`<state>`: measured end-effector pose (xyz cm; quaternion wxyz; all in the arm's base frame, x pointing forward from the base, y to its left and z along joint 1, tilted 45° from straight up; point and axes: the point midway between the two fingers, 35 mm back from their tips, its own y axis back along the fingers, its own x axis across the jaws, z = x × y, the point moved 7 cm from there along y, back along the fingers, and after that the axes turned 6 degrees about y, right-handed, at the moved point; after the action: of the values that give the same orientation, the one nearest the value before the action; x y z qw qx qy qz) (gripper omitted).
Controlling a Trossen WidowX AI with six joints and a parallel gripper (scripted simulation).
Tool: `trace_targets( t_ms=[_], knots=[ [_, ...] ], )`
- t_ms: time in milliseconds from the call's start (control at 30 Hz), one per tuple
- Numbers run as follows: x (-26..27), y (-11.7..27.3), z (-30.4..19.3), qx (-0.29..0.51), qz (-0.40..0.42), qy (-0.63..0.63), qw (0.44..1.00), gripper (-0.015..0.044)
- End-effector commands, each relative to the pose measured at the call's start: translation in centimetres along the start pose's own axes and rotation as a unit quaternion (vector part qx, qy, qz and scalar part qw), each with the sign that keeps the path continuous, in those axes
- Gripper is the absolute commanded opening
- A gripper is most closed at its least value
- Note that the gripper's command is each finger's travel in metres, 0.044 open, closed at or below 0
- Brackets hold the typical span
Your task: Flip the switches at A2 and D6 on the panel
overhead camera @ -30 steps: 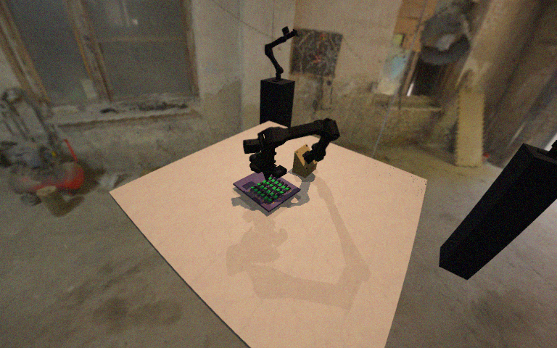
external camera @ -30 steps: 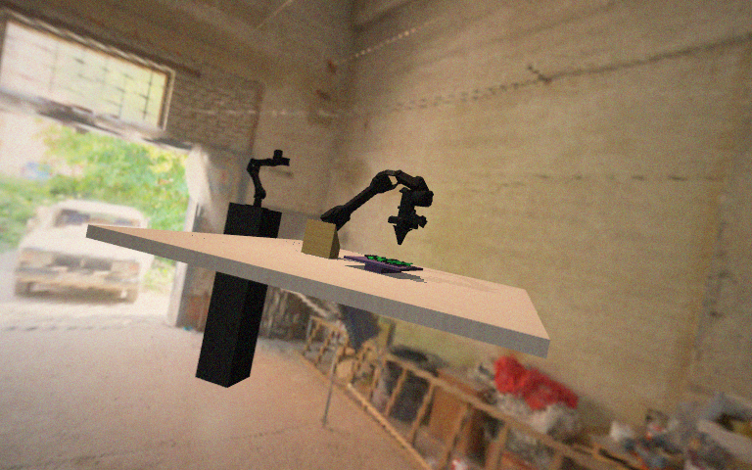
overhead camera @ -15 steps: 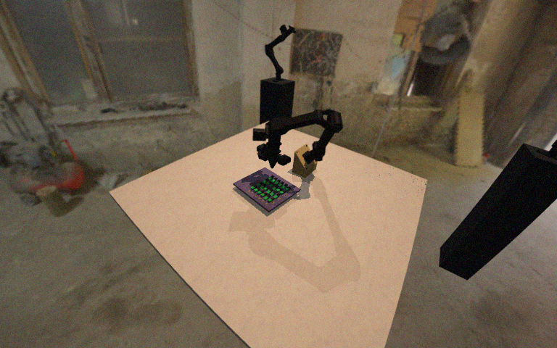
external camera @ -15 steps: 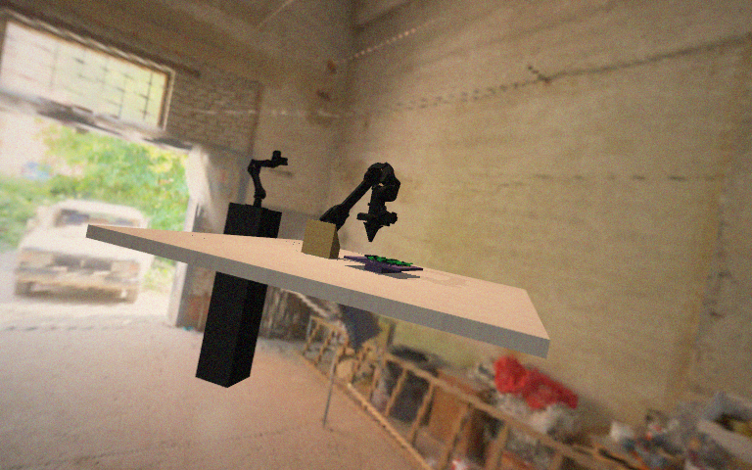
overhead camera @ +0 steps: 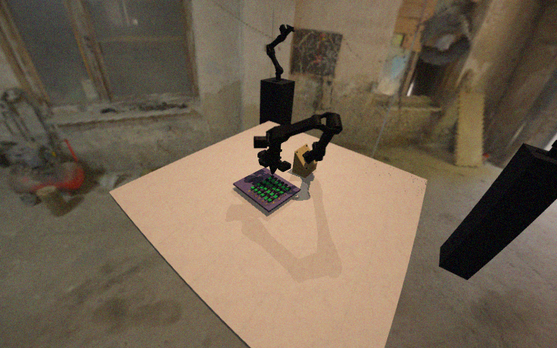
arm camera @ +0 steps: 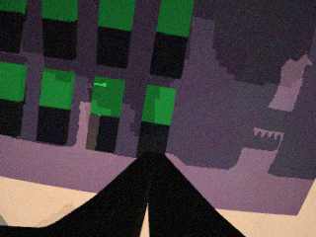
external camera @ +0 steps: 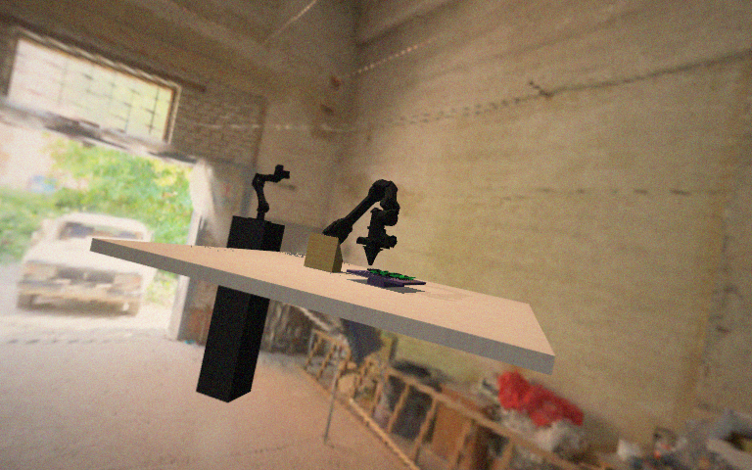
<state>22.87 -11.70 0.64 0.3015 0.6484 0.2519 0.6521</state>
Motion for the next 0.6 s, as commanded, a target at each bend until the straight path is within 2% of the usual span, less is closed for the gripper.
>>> trace_targets(
  t_ms=[0,567],
  knots=[
    [0.01,-0.55,0.00,-0.002,0.001,-0.003,1.000,0.0000],
    [0.02,-1.29,-0.01,-0.002,0.001,-0.003,1.000,0.0000]
  ],
)
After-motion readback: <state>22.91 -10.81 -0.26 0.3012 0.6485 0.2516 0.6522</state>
